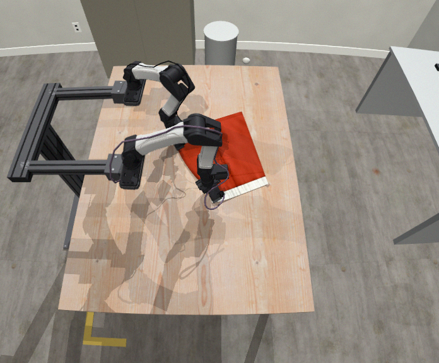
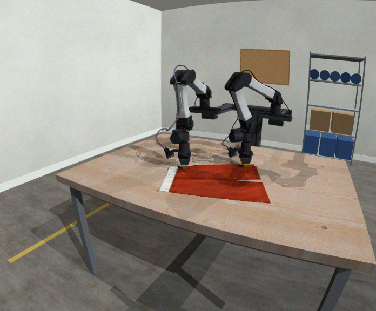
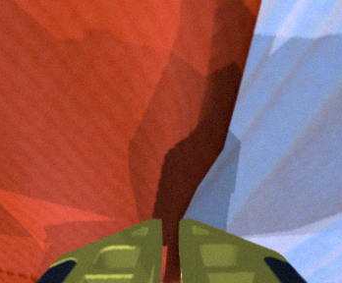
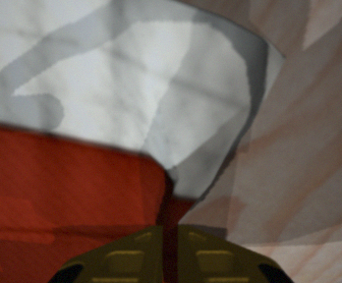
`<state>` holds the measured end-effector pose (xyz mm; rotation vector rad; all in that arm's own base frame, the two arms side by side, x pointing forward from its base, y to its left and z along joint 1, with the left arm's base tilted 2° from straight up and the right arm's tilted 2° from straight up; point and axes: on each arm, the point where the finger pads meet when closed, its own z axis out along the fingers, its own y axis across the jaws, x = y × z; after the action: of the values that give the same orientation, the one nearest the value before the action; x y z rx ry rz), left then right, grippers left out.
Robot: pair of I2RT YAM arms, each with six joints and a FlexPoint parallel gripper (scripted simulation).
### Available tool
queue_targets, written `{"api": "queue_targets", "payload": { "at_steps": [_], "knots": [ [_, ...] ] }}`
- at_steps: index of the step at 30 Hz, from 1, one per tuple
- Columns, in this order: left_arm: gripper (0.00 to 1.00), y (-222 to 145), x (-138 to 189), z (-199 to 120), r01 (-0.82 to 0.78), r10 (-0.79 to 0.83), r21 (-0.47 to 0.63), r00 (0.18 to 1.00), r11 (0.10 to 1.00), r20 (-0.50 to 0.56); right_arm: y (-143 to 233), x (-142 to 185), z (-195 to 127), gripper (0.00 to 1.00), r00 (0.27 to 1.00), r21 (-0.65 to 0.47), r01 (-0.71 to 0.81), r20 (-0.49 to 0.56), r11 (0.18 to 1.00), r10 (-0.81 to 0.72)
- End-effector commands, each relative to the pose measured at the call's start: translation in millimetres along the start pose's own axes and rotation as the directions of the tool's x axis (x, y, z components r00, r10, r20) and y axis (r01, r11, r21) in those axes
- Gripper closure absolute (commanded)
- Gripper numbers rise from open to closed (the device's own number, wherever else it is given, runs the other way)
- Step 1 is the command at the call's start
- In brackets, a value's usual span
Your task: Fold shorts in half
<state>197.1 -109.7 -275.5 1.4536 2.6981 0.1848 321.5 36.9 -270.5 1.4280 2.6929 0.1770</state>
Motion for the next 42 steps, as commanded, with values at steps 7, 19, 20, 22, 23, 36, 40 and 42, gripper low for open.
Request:
{"api": "queue_targets", "payload": {
  "at_steps": [7, 19, 20, 22, 23, 36, 40, 42],
  "knots": [
    [1.0, 27.0, 4.1, 18.2, 0.049, -0.05, -0.1, 0.999, 0.994, -0.006, 24.4, 7.5, 18.5, 1.0, 0.999, -0.086, 0.028, -0.017, 0.996, -0.03],
    [1.0, 46.3, -12.1, -10.7, 0.044, -0.042, -0.083, 0.999, 0.996, 0.024, 50.5, 4.4, -13.0, 1.0, 1.0, -0.089, 0.027, -0.011, 0.996, -0.028],
    [1.0, 43.8, -3.6, -14.6, 0.039, -0.038, -0.076, 0.999, 0.996, 0.006, 52.6, 4.7, -17.0, 1.0, 1.0, -0.084, 0.027, -0.013, 0.996, -0.029],
    [1.0, 48.9, -4.6, -17.5, 0.04, -0.04, -0.081, 0.999, 0.996, 0.007, 55.6, 5.5, -19.2, 1.0, 0.999, -0.083, 0.028, -0.014, 0.996, -0.029],
    [1.0, 49.0, -6.1, -20.8, 0.032, -0.031, -0.079, 0.999, 0.996, 0.01, 57.7, 3.3, -22.8, 1.0, 1.0, -0.085, 0.024, -0.01, 0.996, -0.025],
    [1.0, 69.2, -4.6, -41.1, 0.031, -0.031, -0.089, 1.0, 0.996, 0.004, 78.4, -1.3, -44.6, 1.0, 1.0, -0.083, 0.022, 0.018, 0.996, -0.021],
    [1.0, 59.9, -7.3, -42.8, 0.011, -0.01, -0.062, 1.0, 0.998, 0.013, 74.8, -10.5, -47.1, 1.0, 1.0, -0.079, 0.002, 0.029, 0.997, 0.0],
    [1.0, 59.9, -7.3, -42.9, 0.011, -0.01, -0.062, 1.0, 0.998, 0.013, 76.1, -11.1, -47.4, 1.0, 1.0, -0.081, 0.002, 0.03, 0.997, 0.0]
  ]
}}
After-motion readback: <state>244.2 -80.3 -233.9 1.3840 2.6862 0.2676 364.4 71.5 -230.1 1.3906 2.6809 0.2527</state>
